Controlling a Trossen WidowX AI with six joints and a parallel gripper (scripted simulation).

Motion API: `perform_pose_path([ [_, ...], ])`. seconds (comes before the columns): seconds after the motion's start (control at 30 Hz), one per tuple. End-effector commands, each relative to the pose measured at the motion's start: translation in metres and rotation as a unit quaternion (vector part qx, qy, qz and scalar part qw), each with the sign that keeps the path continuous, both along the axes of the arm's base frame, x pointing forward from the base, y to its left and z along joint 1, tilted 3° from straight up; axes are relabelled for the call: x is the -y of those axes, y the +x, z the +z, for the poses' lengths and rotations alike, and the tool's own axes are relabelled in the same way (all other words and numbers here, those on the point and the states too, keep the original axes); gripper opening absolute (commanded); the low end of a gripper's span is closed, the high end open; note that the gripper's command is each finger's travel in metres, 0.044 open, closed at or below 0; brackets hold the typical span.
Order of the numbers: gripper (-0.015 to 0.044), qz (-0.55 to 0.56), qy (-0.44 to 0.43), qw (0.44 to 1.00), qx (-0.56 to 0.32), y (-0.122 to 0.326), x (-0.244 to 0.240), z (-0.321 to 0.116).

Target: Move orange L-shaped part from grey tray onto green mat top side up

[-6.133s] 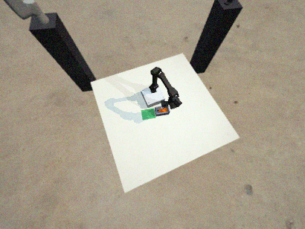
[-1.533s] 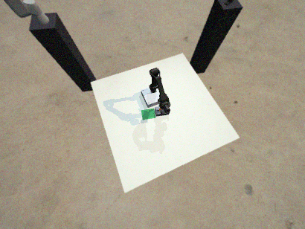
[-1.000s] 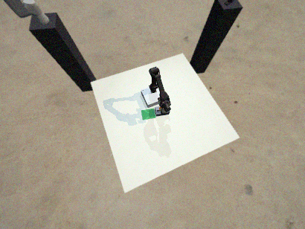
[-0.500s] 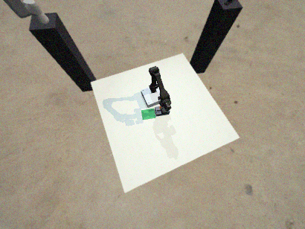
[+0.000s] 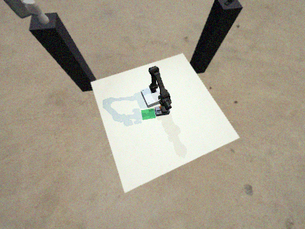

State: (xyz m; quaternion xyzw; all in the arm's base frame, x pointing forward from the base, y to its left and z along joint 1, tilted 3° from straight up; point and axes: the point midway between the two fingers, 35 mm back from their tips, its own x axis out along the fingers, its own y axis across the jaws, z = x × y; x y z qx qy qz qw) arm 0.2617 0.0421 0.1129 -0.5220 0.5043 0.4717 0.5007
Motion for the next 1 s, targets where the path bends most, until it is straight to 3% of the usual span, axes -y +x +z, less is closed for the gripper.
perform_pose_path([
  [0.0, 0.0000, -0.002, 0.003, 1.000, 0.002, 0.001, 0.001, 0.003],
  [0.97, 0.0000, -0.002, -0.004, 1.000, 0.002, -0.010, 0.114, 0.005],
])
